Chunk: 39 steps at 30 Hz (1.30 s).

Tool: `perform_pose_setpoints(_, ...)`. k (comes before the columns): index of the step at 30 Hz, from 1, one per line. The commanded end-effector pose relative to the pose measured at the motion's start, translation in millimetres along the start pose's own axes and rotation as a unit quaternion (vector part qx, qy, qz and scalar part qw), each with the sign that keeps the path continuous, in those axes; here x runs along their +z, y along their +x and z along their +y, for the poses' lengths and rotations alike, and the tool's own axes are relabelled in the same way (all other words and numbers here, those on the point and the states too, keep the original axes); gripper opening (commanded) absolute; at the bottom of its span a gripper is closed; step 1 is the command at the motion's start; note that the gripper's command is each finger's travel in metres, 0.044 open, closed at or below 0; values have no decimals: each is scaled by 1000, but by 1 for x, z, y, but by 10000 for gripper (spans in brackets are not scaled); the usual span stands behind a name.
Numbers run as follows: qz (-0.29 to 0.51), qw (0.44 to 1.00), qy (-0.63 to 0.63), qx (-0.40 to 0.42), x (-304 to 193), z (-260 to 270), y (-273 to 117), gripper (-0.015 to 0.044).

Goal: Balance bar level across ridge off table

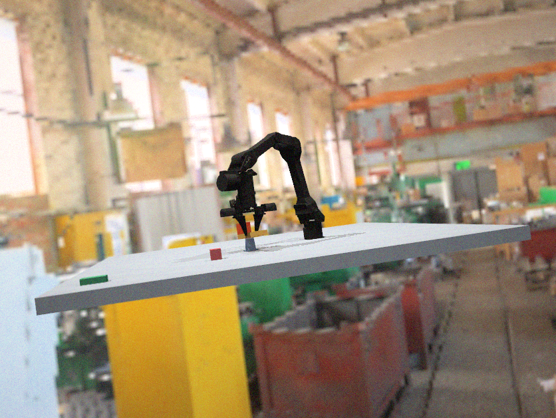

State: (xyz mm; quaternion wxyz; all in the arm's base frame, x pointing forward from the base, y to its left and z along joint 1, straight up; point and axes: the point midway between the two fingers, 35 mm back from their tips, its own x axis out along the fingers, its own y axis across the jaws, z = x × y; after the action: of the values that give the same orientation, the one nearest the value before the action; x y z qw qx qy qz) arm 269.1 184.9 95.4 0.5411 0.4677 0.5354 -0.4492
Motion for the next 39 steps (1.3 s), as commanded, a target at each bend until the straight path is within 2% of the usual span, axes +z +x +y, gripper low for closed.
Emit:
perform_pose_setpoints(1,0,1000,2,0,0,0,2,0)
perform_pose_setpoints(39,0,1000,2,-1,-1,0,5,0)
